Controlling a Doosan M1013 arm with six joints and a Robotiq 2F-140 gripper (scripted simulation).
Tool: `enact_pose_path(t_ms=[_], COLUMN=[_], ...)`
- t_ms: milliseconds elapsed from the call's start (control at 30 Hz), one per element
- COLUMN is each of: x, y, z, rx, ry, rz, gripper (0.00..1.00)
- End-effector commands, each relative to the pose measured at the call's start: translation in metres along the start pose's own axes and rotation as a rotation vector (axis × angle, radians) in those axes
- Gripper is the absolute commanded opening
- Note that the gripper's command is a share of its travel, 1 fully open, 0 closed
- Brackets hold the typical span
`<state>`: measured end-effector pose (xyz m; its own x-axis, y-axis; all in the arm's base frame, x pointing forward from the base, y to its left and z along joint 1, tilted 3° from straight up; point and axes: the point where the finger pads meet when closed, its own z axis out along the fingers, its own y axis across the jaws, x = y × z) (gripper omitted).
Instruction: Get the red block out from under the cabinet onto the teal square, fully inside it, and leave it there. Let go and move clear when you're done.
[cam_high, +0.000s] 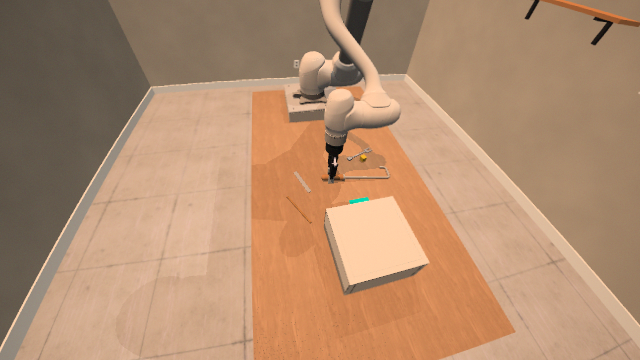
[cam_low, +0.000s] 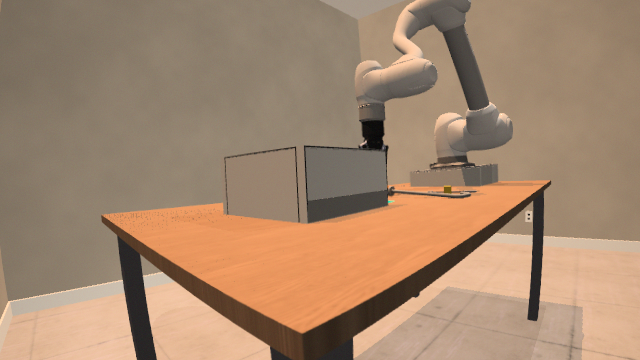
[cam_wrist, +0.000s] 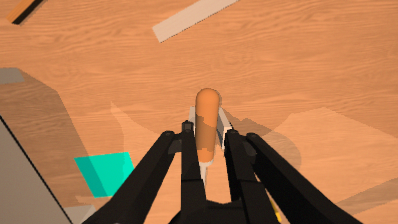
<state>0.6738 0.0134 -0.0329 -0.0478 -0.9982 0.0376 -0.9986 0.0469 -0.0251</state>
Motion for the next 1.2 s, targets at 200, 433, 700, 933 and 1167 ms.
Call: enact_pose_path(t_ms=[200,433,700,933,1167], x=[0.005,0.012,0.021,0.027,0.035], y=[0.008,0.019,0.034,0.043,0.056], z=[0.0,0.0,0.0,0.0,0.0], rx=[0.0,0.0,0.001,0.001,0.001], ry=[0.001,0.001,0.001,0.001,0.001], rz=[0.14,0.322,0.562,0.718,0.928], gripper=[0.0,0.0,0.0,0.0,0.0])
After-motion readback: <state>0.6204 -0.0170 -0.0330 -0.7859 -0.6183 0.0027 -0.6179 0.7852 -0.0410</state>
